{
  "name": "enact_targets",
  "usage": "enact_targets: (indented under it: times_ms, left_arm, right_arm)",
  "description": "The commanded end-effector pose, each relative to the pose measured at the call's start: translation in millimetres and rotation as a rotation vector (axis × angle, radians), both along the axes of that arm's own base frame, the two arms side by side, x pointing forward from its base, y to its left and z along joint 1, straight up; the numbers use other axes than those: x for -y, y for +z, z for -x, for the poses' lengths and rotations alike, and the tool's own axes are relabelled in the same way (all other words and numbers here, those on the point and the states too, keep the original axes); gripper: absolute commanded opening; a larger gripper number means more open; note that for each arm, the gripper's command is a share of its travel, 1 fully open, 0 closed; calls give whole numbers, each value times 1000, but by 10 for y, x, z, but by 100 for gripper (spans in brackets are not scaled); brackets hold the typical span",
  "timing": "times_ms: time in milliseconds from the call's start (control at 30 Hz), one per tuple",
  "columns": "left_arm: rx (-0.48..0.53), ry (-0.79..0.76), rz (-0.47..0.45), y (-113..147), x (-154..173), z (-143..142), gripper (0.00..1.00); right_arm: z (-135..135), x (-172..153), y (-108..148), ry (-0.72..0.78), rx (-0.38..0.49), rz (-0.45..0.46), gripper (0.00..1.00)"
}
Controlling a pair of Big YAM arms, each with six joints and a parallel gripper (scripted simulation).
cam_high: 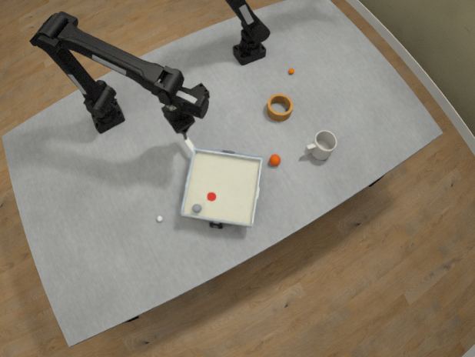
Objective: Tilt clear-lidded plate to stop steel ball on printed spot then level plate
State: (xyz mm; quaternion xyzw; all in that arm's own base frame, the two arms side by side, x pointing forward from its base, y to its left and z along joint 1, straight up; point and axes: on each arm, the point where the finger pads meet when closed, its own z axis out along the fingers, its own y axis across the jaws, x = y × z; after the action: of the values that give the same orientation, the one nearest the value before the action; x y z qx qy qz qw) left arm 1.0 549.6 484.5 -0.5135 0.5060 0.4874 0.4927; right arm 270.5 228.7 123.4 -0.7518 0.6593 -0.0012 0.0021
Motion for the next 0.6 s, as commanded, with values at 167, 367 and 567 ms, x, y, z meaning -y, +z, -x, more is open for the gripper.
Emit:
enact_targets:
  times_ms: [167, 367, 567]
  left_arm:
    - [-13, 9, -39, 160, 47, 68, 100]
    - [-13, 9, -39, 160, 47, 68, 100]
    - [-13, 9, -39, 160, 47, 68, 100]
  right_arm:
    - [-56, 59, -21, -1, 10, -7, 0]
    - [-41, 64, -58, -1, 10, -7, 0]
    - [-19, 38, -119, -9, -1, 2, 0]
